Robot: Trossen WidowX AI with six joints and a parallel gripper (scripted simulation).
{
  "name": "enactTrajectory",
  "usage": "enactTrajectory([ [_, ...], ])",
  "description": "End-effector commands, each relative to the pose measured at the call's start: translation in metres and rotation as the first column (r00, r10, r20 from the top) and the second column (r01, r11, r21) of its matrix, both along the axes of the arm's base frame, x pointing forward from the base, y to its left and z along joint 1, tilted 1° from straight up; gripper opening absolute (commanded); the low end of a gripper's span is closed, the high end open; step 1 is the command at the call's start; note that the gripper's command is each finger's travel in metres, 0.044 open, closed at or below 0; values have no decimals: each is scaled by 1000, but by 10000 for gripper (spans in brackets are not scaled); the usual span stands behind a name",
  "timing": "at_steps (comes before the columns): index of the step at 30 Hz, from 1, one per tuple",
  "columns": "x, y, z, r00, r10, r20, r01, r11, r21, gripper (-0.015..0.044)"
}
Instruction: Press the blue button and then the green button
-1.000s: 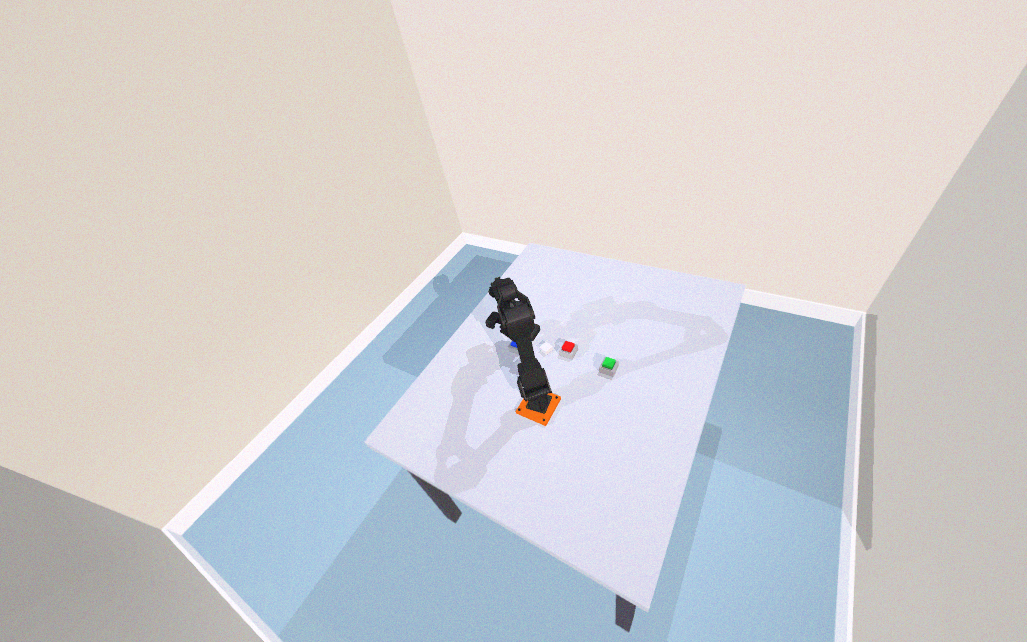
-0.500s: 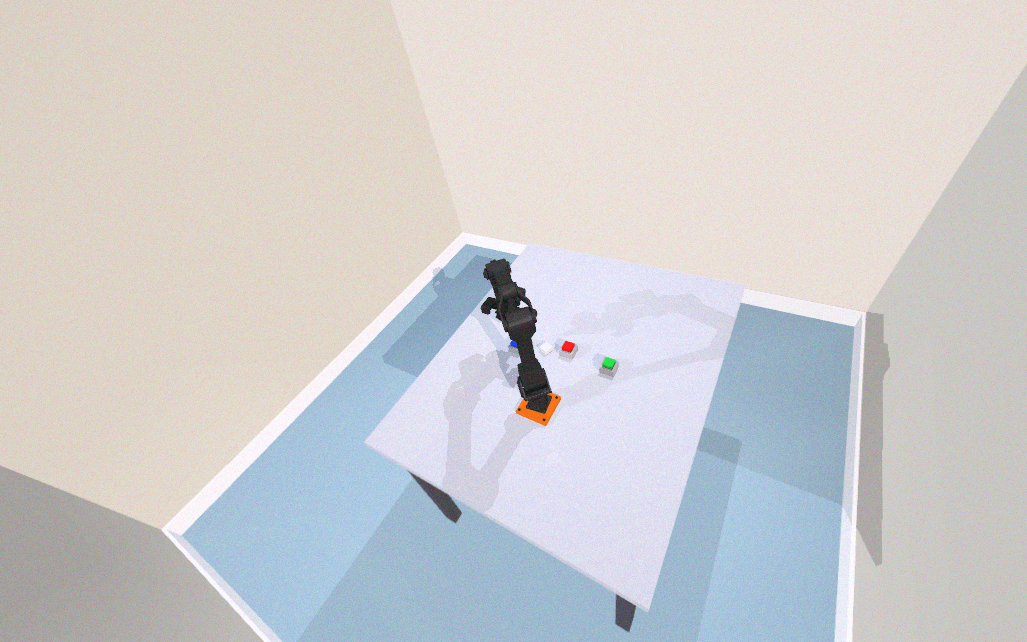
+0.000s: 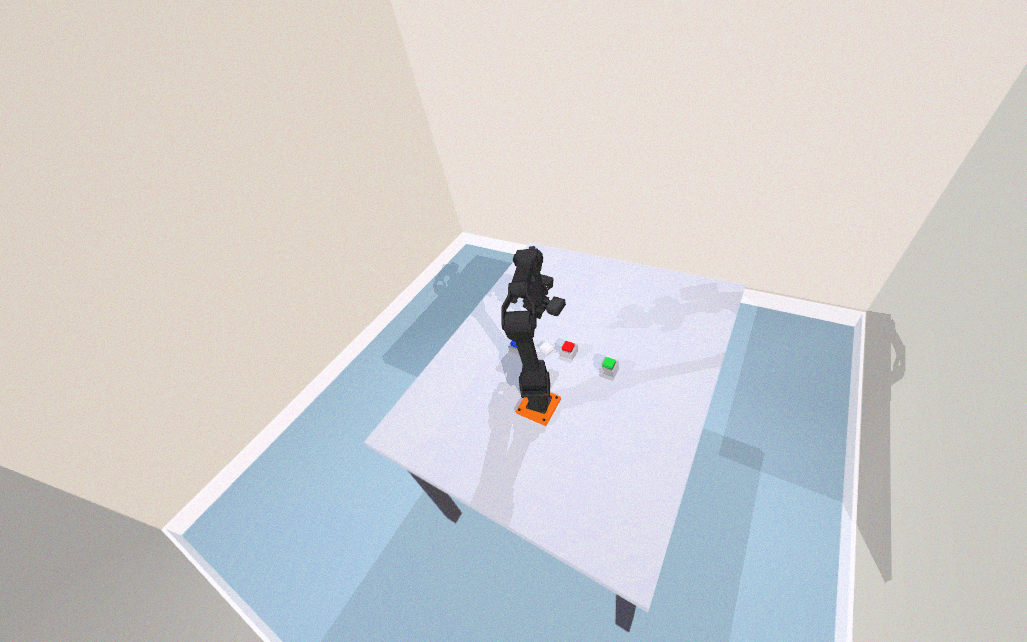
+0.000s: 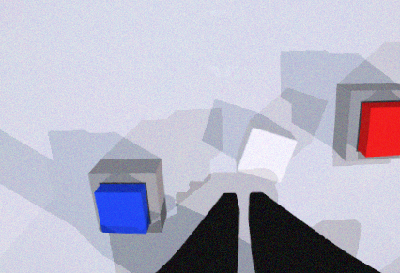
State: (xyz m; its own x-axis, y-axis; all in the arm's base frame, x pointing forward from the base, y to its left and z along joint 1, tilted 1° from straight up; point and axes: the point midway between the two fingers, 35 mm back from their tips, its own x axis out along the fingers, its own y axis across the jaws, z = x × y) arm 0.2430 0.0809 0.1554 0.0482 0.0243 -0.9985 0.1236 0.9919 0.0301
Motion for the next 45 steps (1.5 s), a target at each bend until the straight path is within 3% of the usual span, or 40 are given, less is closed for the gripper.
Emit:
enactTrajectory([
  [1, 13, -48, 1, 1000, -9, 14, 9, 1000, -3, 20],
  [9, 8, -147, 0, 1000, -5, 11, 5, 1000, -26, 20],
  [19, -45, -247, -4, 999, 22, -26, -23, 999, -33, 20],
  [24, -46, -249, -6, 999, 23, -27, -23, 999, -32, 20],
  [30, -45, -249, -63, 999, 23, -27, -24, 999, -32, 20],
  [45, -44, -249, -81, 999, 23, -27, -23, 999, -32, 20],
])
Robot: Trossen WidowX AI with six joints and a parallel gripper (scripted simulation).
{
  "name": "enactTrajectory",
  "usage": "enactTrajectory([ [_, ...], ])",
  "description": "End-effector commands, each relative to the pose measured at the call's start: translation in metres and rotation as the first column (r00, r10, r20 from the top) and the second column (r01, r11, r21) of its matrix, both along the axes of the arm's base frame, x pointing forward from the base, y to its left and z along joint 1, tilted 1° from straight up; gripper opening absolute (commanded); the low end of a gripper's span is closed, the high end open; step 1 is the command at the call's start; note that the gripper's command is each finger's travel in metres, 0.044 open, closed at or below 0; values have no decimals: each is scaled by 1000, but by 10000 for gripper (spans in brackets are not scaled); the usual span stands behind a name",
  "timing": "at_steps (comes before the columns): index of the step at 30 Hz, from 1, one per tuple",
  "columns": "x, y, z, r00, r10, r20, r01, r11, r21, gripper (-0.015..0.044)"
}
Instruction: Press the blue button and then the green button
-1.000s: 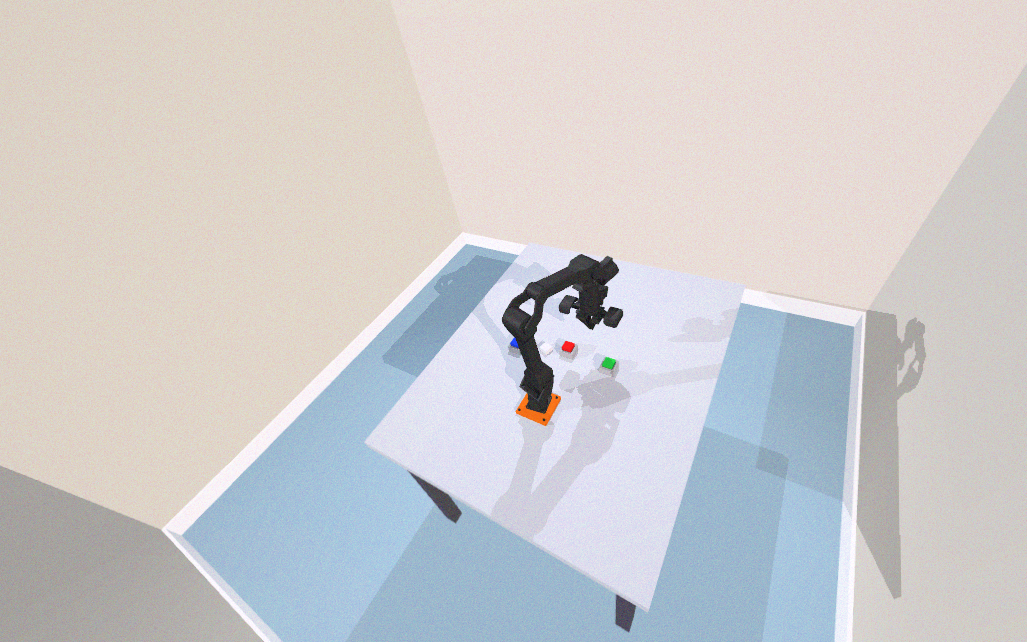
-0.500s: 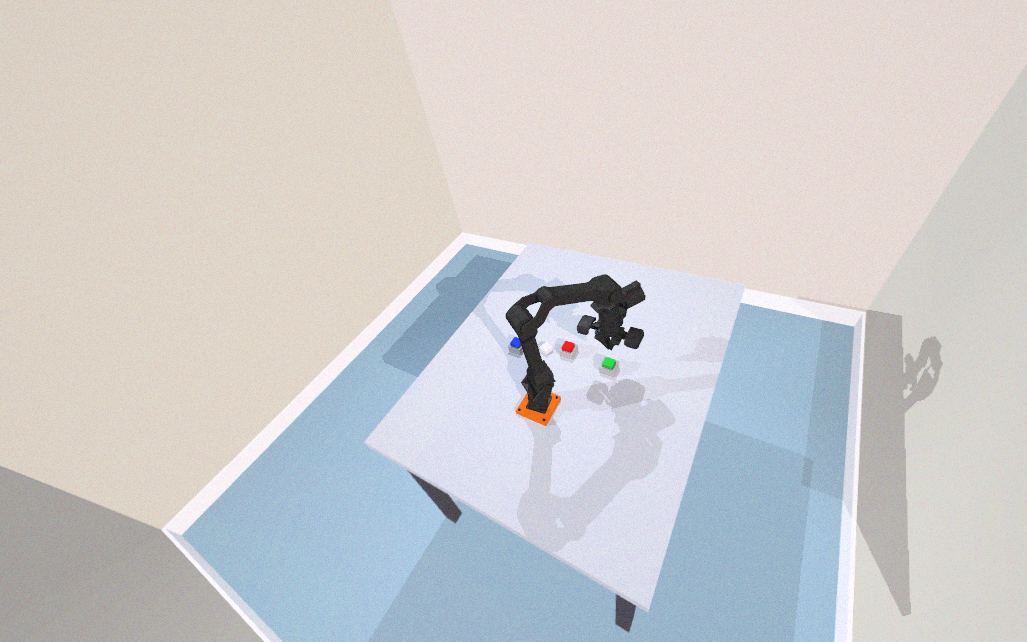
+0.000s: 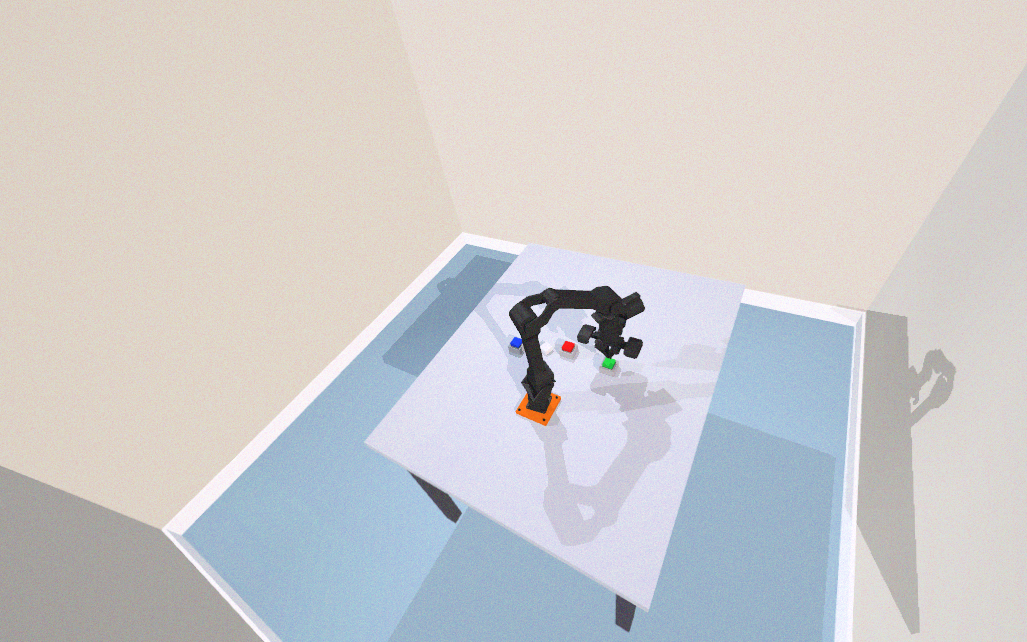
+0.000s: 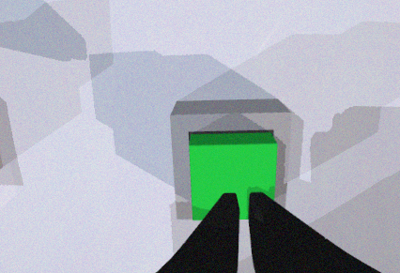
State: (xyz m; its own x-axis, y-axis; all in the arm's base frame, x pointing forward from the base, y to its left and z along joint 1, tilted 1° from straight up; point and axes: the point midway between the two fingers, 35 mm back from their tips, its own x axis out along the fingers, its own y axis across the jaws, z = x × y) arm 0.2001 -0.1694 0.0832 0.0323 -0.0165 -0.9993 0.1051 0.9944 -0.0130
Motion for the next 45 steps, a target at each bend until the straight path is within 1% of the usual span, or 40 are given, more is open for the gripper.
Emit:
enactTrajectory([
  [1, -1, 1, -10, 1000, 4, -11, -4, 1000, 9, 20],
  [13, -1, 1, -28, 1000, 4, -11, -4, 1000, 9, 20],
  [34, -1, 1, -28, 1000, 4, -11, -4, 1000, 9, 20],
  [38, -2, 1, 4, 1000, 4, -10, -4, 1000, 8, 20],
  [42, -2, 1, 7, 1000, 4, -11, -4, 1000, 9, 20],
  [45, 13, 15, 11, 1000, 4, -9, -4, 1000, 10, 99],
])
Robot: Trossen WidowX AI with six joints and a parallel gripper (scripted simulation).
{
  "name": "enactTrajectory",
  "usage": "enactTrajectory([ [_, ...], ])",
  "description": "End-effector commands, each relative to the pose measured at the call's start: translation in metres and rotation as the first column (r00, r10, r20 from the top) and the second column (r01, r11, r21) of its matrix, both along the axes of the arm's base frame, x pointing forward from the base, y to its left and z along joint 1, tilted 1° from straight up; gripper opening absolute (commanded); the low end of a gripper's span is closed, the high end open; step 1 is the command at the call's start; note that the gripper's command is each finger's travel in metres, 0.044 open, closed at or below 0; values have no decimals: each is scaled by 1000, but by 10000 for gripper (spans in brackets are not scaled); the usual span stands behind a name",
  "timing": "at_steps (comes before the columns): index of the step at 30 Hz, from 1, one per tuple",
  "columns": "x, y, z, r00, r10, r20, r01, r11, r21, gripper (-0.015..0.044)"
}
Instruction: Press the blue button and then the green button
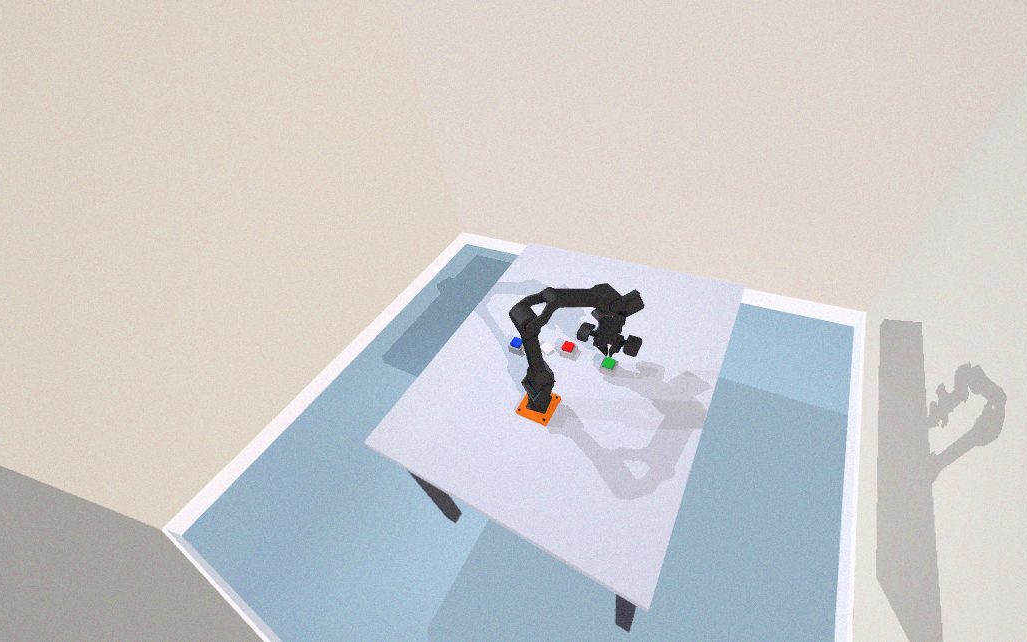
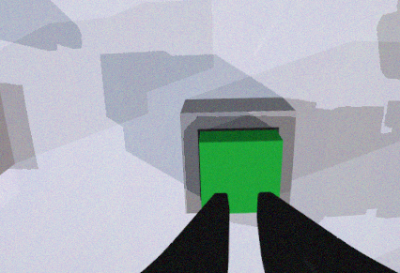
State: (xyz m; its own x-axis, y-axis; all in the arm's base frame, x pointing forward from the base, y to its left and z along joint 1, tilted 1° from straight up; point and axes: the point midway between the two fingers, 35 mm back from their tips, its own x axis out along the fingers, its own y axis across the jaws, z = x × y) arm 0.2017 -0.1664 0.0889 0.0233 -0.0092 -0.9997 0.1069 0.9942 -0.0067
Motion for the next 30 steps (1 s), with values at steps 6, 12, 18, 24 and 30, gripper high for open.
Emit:
enactTrajectory([
  [6, 60, 77, 21, 1000, 6, 4, -6, 1000, 8, 256],
  [12, 88, 157, 37, 1000, 6, 7, -6, 1000, 15, 400],
  [18, 89, 246, 52, 1000, 6, 7, -6, 1000, 24, 400],
  [24, 62, 331, 66, 1000, 6, 5, -6, 999, 33, 400],
  [30, 58, 340, 68, 1000, 6, 4, -6, 999, 34, 400],
])
